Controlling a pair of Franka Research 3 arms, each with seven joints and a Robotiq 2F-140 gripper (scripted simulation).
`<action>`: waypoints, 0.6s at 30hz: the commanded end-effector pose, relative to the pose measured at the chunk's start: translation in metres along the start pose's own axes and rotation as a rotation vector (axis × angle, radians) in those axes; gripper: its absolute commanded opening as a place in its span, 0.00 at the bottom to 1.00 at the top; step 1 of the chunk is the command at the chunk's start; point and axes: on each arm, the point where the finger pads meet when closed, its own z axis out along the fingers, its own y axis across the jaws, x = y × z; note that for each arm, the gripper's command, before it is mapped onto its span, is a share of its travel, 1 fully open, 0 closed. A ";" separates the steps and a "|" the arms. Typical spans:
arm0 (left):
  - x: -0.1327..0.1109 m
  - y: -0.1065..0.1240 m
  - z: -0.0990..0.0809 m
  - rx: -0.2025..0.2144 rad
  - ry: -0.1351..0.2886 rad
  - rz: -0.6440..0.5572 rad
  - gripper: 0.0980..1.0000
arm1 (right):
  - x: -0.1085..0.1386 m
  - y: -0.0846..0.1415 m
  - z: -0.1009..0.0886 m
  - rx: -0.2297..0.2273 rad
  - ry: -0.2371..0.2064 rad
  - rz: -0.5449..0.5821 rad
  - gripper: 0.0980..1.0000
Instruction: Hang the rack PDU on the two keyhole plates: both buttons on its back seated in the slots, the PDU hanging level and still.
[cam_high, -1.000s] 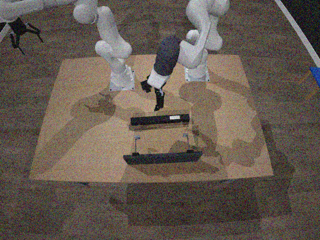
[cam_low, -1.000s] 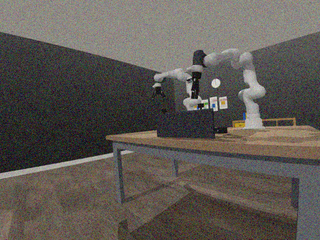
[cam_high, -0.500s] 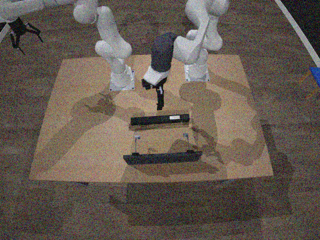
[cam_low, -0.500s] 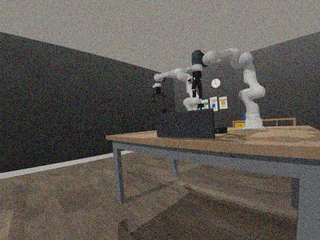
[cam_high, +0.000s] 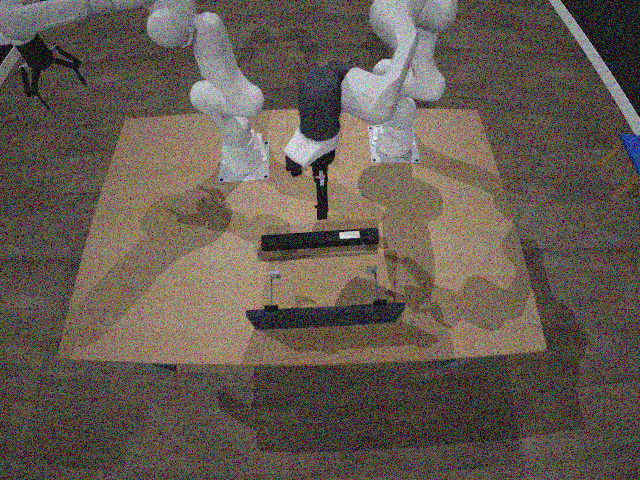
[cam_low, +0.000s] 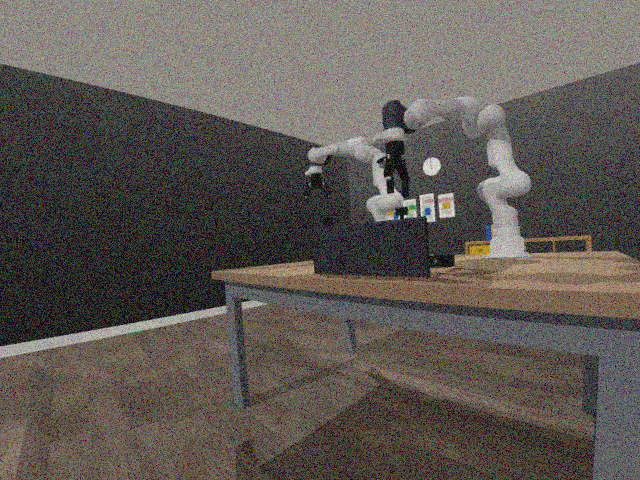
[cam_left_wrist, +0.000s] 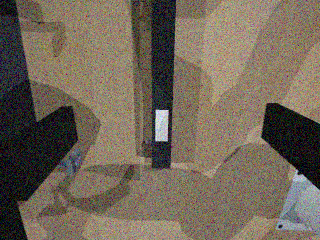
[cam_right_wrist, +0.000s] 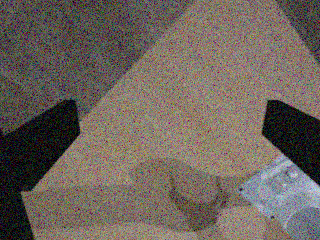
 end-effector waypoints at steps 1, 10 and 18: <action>-0.001 0.001 -0.001 0.000 -0.005 0.024 1.00 | 0.000 0.000 0.000 0.000 0.000 0.000 1.00; -0.001 0.001 -0.001 0.000 -0.005 0.024 0.55 | 0.000 0.000 0.000 0.000 0.000 0.000 1.00; -0.001 0.001 -0.001 0.000 -0.005 0.024 0.55 | 0.000 0.000 0.000 0.000 0.000 0.000 1.00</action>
